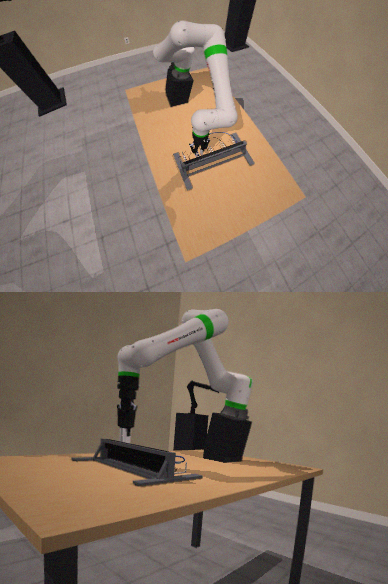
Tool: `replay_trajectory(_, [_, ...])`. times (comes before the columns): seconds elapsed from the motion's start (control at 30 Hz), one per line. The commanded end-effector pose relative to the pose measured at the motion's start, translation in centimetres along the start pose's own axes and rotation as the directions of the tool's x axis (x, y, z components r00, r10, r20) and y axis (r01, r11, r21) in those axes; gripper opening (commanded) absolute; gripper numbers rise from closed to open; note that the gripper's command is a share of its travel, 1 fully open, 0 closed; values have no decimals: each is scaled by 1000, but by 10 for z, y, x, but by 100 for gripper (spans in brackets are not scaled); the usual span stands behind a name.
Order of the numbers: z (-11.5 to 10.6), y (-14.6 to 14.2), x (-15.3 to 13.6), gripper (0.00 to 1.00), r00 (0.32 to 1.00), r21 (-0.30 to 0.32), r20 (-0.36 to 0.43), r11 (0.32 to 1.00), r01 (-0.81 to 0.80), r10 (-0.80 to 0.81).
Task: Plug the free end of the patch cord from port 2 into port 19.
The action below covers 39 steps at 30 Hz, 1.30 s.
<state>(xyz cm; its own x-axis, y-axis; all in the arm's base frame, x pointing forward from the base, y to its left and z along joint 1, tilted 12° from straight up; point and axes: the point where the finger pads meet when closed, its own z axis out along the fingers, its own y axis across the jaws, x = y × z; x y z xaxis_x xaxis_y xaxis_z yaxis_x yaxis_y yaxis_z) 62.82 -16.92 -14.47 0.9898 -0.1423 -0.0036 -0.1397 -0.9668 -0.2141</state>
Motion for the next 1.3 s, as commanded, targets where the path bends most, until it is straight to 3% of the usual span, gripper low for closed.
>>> replay_trajectory(0.0, [-3, 0, 0, 22, 1000, 0, 0, 1000, 0, 0])
replay_trajectory(0.5, [-49, 0, 0, 22, 1000, 0, 0, 1000, 0, 0])
replay_trajectory(1.0, [-62, 0, -1, 22, 1000, 0, 0, 1000, 0, 0])
replay_trajectory(1.03, [-62, 0, -1, 0, 1000, 0, 0, 1000, 0, 0])
replay_trajectory(1.27, [-62, 0, -1, 0, 1000, 0, 0, 1000, 0, 0])
